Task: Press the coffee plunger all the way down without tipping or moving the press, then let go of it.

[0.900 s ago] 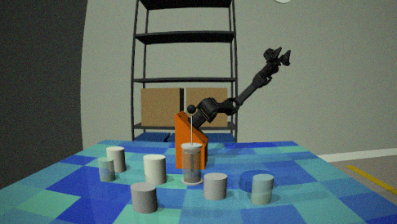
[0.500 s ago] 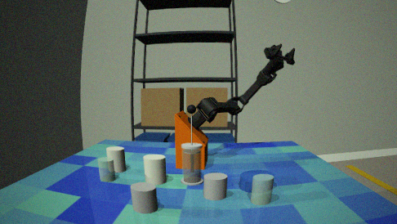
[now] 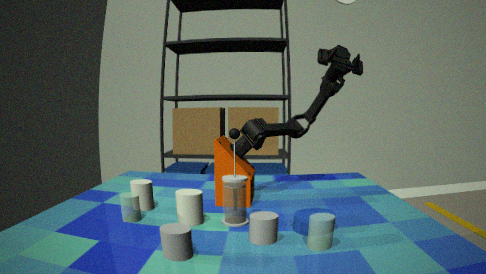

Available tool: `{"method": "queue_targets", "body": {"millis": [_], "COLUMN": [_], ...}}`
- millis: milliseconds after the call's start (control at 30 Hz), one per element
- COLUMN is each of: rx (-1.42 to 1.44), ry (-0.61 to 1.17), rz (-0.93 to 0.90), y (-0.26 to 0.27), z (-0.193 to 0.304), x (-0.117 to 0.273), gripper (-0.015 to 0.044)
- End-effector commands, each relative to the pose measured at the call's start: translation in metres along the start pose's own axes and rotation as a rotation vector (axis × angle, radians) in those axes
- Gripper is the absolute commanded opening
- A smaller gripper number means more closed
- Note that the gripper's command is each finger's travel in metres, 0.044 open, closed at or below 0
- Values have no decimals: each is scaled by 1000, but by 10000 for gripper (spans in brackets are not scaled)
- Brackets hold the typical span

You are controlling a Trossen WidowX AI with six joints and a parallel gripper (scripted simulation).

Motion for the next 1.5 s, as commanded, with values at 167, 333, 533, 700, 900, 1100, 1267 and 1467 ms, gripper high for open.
{"method": "queue_targets", "body": {"millis": [167, 333, 533, 700, 900, 1100, 1267, 1467], "rx": [116, 167, 189, 134, -14, -174, -175, -174], "ry": [219, 404, 638, 817, 938, 890, 891, 894], "rz": [158, 243, 266, 236, 118, -1, -3, -2], "y": [-70, -131, -206, -268, -332, -362, -361, -356], "z": [45, 81, 128, 171, 223, 256, 258, 293], "x": [-62, -91, -105, -97, -64, -26, -24, -12], "gripper": [440, 440, 440, 440, 440, 440, 440, 440]}}
Point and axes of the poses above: the point midway between the two fingers, 35 mm back from their tips, its own x axis back along the fingers, its own y axis across the jaws, z = x × y, the point moved 1 cm from there along x, back along the fingers, and after that the axes turned 1 degree about -x, right-handed, at the moved point
